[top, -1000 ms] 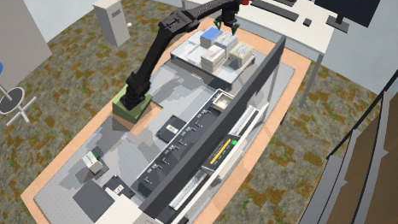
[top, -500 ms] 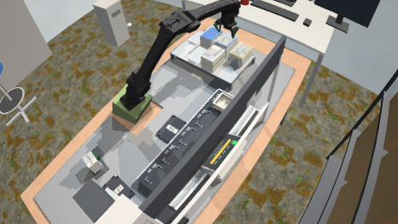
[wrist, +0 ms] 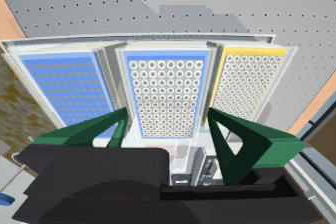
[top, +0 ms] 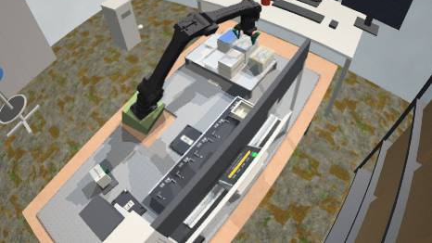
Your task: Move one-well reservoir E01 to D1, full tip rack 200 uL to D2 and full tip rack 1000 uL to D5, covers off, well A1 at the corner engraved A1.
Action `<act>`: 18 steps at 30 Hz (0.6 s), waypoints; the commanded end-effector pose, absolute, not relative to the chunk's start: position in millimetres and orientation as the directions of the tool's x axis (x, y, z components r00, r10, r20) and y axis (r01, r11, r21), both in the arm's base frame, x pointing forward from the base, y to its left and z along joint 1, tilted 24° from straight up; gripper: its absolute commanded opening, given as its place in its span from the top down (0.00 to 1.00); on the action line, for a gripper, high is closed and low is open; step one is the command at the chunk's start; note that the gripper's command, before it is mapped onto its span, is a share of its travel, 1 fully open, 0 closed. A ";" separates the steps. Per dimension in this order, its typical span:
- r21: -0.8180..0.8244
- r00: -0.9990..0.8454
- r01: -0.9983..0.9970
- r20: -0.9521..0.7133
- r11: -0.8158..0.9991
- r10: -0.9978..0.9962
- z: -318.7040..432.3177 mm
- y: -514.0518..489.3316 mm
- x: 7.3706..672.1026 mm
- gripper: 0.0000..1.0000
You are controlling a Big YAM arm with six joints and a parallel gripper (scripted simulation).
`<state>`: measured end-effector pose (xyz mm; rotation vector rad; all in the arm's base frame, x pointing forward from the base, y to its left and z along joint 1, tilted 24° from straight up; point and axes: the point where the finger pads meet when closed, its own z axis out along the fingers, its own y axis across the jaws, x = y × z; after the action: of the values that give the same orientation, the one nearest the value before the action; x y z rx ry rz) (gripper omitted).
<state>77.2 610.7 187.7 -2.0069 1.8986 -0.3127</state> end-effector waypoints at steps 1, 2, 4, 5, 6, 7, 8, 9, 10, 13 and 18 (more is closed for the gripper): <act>-0.402 0.091 -0.914 -0.092 -0.046 -0.992 182.6 617.2 77.5 0.00; -0.403 0.094 -0.914 -0.101 -0.045 -0.990 184.9 620.2 76.3 0.00; -0.402 0.087 -0.914 -0.094 -0.042 -0.992 178.8 618.0 81.9 0.00; -0.402 0.087 -0.914 -0.094 -0.042 -0.992 178.8 618.0 81.9 0.00; -0.402 0.087 -0.914 -0.094 -0.042 -0.992 178.8 618.0 81.9 0.00; -0.406 0.082 -0.914 -0.140 -0.018 -0.987 199.0 627.3 86.1 0.00; -0.405 0.082 -0.914 -0.120 -0.026 -0.989 188.0 623.7 86.7 0.00; -0.404 0.082 -0.914 -0.102 -0.034 -0.991 179.6 617.0 87.2 0.00; -0.403 0.082 -0.914 -0.094 -0.037 -0.992 173.4 617.6 87.8 0.00; -0.403 0.089 -0.914 -0.103 -0.040 -0.991 172.0 622.1 85.4 0.00; -0.406 0.088 -0.914 -0.134 -0.027 -0.987 190.7 623.8 80.4 0.00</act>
<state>85.2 613.7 168.7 -2.0066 1.8974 -0.3115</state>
